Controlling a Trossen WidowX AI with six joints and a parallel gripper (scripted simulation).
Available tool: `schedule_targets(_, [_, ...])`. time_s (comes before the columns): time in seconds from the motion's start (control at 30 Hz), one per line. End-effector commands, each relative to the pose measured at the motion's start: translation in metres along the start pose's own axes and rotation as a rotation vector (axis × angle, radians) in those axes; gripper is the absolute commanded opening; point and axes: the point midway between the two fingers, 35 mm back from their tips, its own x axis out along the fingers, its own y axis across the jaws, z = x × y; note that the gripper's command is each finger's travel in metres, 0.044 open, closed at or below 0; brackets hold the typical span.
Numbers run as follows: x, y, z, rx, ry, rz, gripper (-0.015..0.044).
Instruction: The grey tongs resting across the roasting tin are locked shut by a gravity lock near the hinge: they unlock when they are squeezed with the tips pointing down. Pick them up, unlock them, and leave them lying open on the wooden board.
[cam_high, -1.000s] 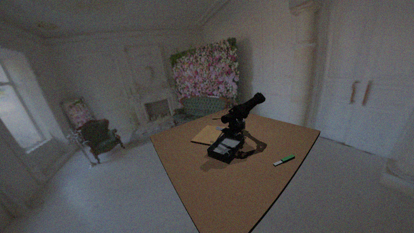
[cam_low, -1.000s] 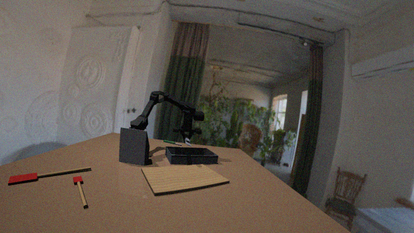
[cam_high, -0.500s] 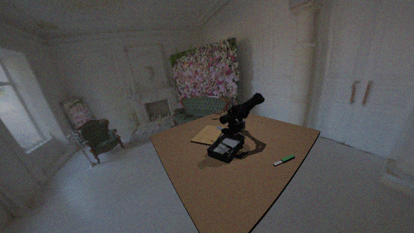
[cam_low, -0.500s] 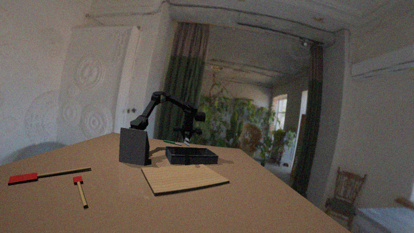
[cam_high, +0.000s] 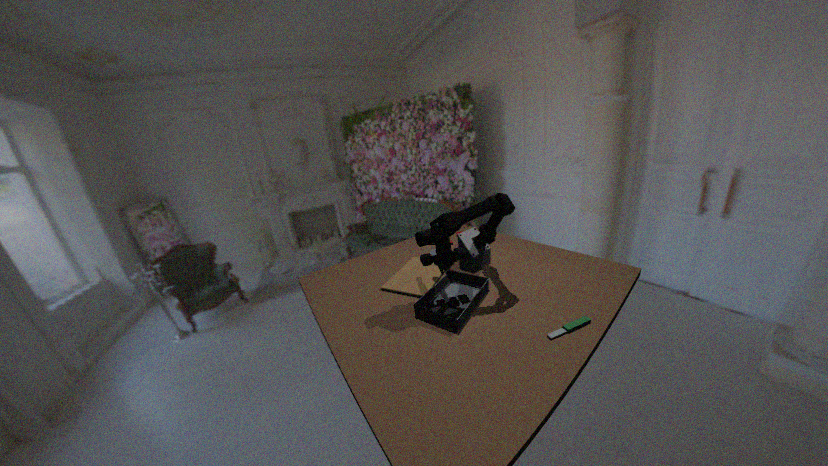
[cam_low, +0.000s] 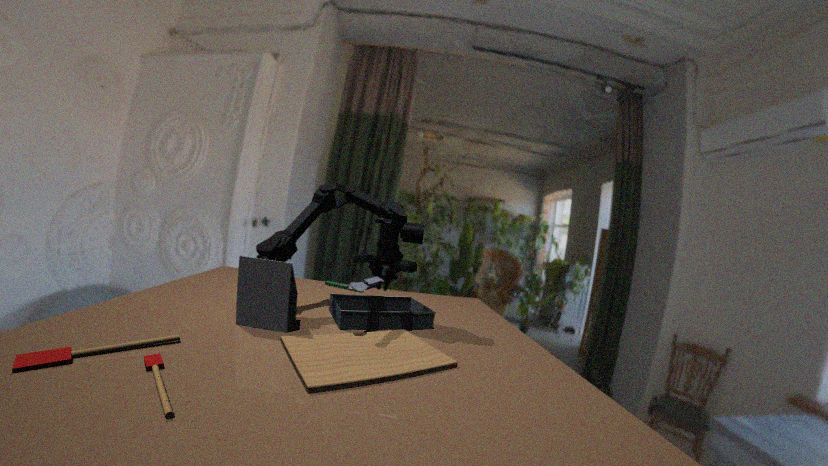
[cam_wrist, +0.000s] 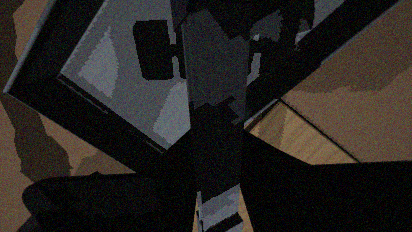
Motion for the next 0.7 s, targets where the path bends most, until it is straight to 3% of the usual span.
schedule_targets(0.0, [-0.006, -0.017, -0.018, 0.108, 0.0, -0.008, -0.015])
schedule_targets(0.67, [-0.016, -0.059, -0.095, 0.529, -0.002, -0.011, -0.015])
